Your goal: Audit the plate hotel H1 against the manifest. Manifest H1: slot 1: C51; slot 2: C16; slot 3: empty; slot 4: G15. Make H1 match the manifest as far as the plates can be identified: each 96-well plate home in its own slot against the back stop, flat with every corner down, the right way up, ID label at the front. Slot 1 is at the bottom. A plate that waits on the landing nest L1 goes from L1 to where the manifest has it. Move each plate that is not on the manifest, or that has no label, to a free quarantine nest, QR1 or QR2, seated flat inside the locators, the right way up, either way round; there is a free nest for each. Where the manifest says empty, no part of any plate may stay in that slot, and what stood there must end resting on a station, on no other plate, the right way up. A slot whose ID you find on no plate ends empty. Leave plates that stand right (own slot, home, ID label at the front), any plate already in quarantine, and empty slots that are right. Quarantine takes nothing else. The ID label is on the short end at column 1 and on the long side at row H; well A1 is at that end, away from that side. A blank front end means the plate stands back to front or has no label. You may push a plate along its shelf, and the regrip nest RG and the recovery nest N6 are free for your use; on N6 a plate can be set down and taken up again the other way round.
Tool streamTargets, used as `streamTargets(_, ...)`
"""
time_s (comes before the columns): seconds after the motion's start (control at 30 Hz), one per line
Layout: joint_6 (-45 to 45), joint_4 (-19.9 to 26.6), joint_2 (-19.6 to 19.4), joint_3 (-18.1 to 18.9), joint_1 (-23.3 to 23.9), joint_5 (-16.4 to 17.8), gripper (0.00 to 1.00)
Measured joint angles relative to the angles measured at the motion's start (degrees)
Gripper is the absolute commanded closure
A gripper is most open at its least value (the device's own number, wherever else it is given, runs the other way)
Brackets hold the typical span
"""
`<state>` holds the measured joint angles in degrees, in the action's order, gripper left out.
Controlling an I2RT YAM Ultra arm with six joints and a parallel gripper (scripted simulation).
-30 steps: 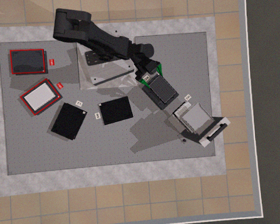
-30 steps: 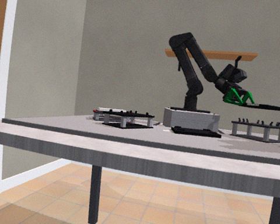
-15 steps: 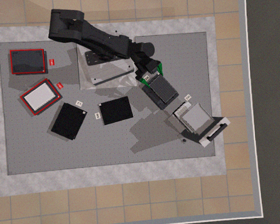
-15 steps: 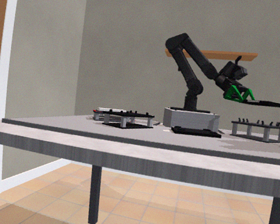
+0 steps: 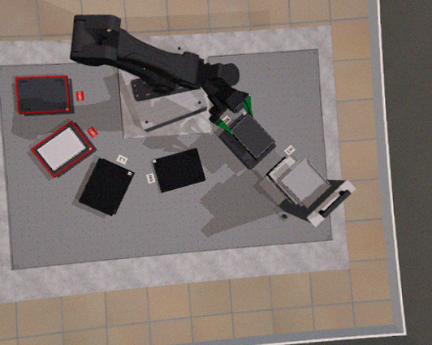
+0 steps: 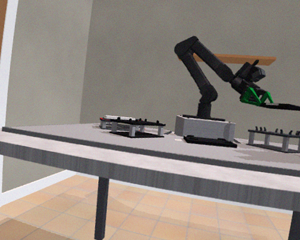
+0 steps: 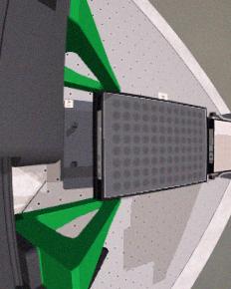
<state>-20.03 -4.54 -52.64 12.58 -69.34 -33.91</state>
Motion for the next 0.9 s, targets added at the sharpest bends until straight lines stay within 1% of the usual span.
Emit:
streamTargets(0.4,-0.1,4.9,2.4,2.5,-0.2,-0.2,0.14)
streamTargets(0.9,-0.3,9.9,4.2,5.3,-0.5,-0.3,0.14)
